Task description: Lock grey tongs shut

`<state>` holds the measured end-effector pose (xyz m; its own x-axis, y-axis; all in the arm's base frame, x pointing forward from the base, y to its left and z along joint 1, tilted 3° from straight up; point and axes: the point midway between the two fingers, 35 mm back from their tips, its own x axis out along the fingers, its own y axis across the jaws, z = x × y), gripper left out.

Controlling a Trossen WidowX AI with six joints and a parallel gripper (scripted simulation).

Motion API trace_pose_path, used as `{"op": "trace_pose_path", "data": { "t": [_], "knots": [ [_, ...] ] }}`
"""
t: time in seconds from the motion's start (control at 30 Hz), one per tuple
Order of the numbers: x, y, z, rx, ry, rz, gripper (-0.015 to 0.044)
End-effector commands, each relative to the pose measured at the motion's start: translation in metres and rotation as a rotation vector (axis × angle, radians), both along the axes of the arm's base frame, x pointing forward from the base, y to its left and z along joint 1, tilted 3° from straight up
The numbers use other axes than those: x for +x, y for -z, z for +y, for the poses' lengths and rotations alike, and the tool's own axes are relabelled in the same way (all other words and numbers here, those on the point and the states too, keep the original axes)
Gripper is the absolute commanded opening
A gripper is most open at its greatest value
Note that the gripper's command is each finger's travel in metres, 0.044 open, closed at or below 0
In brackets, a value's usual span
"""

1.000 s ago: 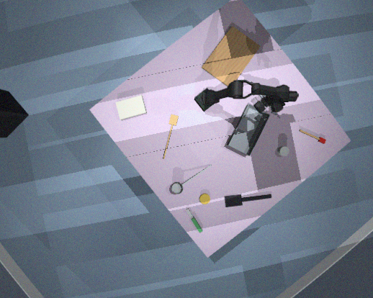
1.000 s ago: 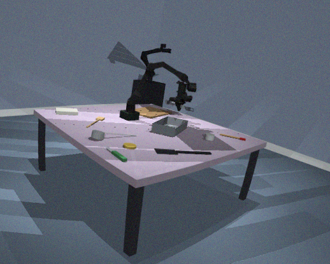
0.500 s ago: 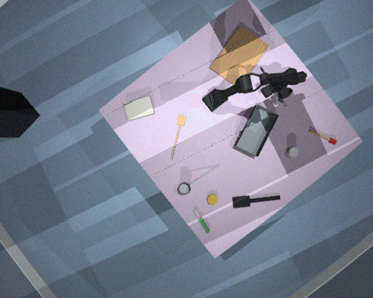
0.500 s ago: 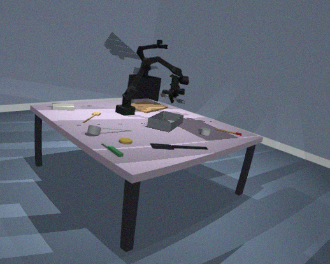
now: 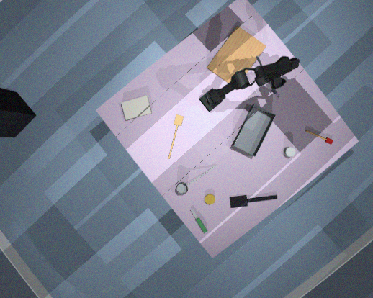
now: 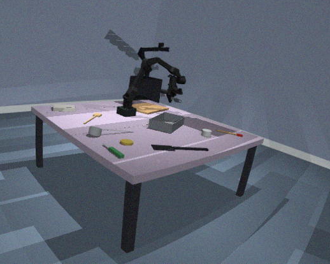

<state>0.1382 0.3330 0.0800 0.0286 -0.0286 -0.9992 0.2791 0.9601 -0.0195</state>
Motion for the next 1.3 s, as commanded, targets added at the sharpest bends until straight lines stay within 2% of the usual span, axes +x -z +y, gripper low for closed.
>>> {"op": "trace_pose_path", "data": {
  "t": [0.0, 0.57, 1.13, 1.27],
  "knots": [
    [-0.028, 0.000, 0.011, 0.007, 0.037, 0.006, -0.0150],
    [-0.135, 0.002, 0.028, 0.011, 0.177, 0.011, -0.0150],
    [-0.236, 0.004, 0.015, 0.010, 0.313, 0.012, -0.0150],
    [-0.244, 0.004, 0.012, 0.010, 0.324, 0.012, -0.0150]
  ]
}}
